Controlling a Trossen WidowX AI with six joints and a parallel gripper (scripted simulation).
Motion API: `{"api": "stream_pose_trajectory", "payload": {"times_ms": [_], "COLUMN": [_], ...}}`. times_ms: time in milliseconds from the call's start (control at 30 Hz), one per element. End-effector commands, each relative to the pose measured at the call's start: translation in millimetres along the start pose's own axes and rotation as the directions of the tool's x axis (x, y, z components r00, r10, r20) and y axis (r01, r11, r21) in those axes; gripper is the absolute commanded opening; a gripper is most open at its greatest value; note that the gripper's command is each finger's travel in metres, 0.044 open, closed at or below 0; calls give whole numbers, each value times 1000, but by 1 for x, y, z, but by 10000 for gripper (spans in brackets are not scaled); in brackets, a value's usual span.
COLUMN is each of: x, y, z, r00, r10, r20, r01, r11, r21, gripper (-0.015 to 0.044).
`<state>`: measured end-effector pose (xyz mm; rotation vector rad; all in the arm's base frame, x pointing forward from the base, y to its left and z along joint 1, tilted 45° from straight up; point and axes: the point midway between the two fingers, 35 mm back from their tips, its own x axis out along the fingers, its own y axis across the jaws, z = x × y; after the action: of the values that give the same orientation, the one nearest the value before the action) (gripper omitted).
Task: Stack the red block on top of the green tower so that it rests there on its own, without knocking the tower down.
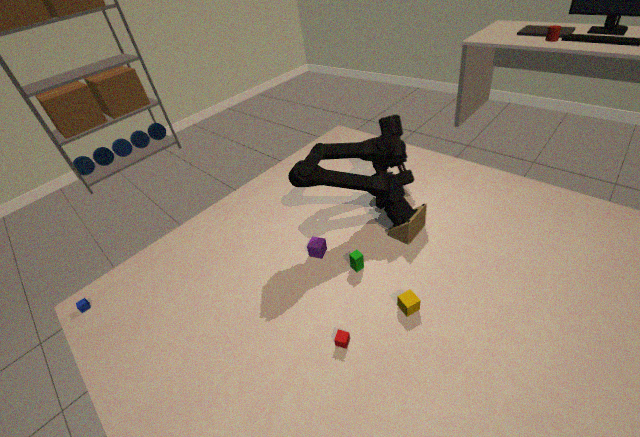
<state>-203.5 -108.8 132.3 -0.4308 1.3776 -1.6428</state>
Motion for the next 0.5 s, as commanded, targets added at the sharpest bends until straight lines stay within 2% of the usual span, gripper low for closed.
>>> {"api": "stream_pose_trajectory", "payload": {"times_ms": [0,233,467], "x": [0,-21,-56], "y": [0,-6,-10], "z": [-1,-54,-106], "r00": [1000,969,883], "r10": [0,32,96], "r20": [-7,-247,-459], "r01": [0,8,112], "r11": [1000,987,907], "r21": [3,159,406], "gripper": [426,440,440]}}
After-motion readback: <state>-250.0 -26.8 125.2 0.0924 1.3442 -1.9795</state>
